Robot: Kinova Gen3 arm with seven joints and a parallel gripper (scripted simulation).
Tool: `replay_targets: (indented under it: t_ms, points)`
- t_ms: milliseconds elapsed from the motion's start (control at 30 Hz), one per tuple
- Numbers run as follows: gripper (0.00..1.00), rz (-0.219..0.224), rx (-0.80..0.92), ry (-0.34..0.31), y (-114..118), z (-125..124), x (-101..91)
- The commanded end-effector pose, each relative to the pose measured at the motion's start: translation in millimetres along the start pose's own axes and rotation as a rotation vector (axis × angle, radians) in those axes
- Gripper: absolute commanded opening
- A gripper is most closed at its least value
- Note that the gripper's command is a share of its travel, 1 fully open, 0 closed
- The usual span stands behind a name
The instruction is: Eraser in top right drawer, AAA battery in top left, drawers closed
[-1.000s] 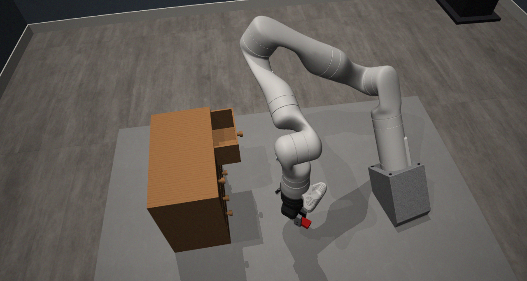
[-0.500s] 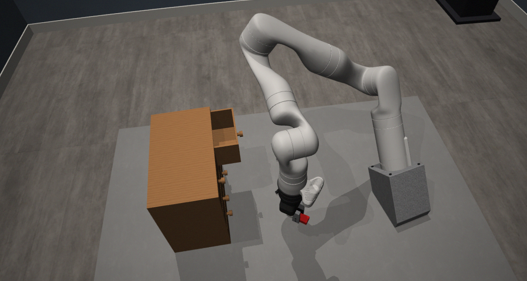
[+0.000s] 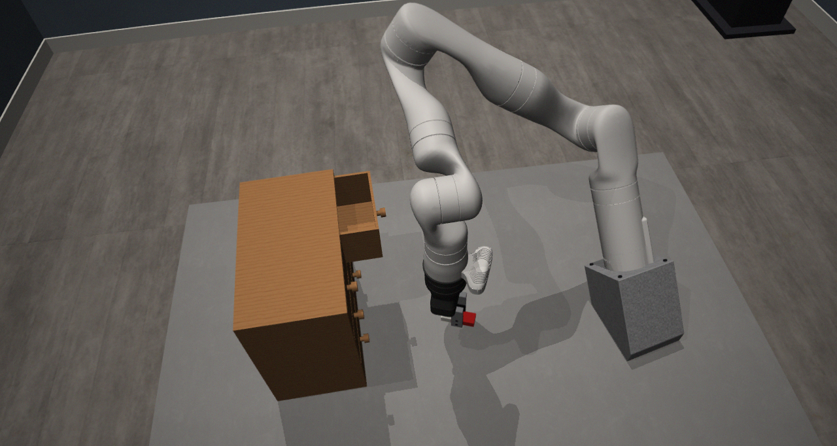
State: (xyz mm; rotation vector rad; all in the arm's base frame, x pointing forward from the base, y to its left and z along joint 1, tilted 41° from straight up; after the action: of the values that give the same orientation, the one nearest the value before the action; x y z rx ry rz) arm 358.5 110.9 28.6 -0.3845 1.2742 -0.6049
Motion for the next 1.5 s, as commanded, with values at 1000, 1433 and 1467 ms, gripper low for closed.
replay_targets:
  t_ms: [1000, 1433, 1467]
  points:
    - [0.45, -0.014, -0.404, -0.008, -131, 56, -0.4]
    - [0.45, -0.014, -0.407, -0.008, -132, 56, -1.7]
    - [0.45, -0.014, -0.407, -0.008, -132, 56, -2.3]
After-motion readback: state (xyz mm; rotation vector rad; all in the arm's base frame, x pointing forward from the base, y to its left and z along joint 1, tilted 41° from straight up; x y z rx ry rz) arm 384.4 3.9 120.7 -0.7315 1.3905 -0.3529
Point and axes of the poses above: the point where the finger pads meet when closed, its own x axis out along the fingers, its own y axis across the jaws, z = x × y, the point moved 2 cm from there along -x, back along the fingers, and after that the axes turned 9 degrees about -x, right-handed, at the moved point
